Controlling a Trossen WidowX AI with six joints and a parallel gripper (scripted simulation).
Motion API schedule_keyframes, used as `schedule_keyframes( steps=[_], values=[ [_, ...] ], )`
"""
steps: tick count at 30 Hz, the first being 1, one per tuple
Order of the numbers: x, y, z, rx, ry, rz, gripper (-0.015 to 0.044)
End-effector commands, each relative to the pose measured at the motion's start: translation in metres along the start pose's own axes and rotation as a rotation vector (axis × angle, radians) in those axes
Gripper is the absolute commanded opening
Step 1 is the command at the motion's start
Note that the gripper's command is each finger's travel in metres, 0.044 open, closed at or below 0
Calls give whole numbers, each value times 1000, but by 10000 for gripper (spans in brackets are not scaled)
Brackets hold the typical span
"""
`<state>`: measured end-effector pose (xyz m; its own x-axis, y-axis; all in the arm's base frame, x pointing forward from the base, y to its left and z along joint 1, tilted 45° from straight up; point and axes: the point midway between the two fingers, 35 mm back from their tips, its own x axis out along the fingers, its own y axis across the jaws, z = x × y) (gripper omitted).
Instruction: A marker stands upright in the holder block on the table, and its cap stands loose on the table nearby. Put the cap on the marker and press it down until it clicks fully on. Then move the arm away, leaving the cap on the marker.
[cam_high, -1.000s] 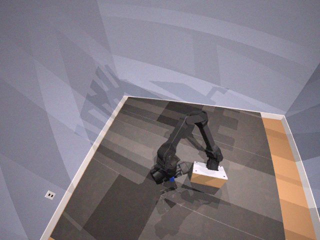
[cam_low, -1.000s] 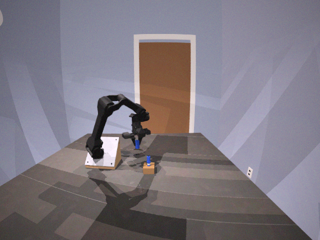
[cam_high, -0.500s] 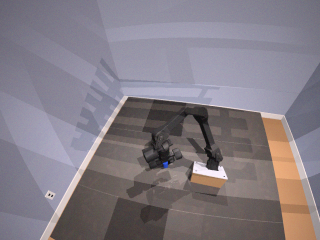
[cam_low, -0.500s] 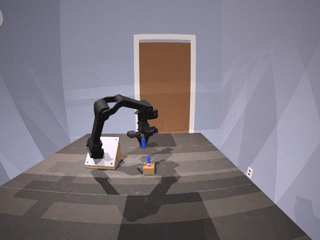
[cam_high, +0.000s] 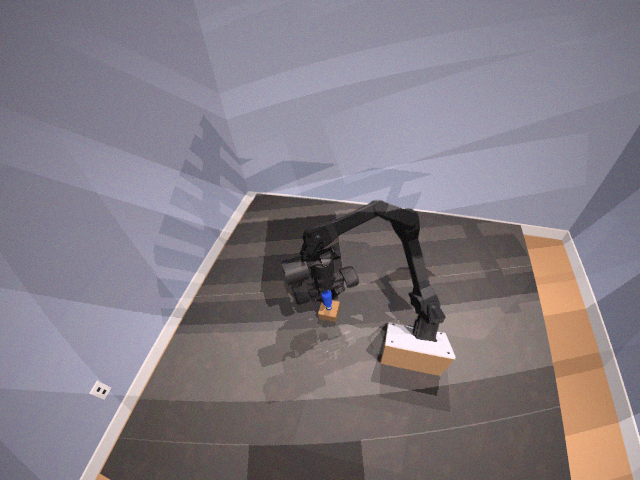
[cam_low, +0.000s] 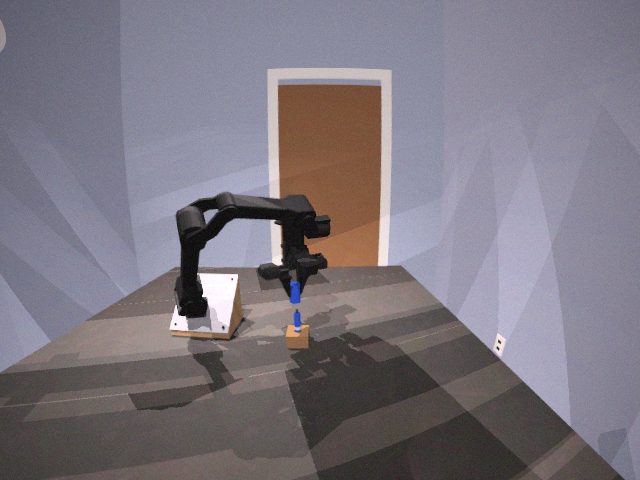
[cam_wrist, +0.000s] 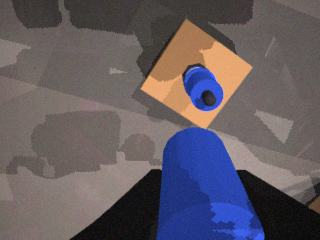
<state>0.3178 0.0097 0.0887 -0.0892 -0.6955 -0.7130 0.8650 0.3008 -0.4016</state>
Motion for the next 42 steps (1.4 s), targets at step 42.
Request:
schedule_keyframes(
  steps=[42],
  values=[
    [44, -7, 24, 7, -11, 6, 0]
  ],
)
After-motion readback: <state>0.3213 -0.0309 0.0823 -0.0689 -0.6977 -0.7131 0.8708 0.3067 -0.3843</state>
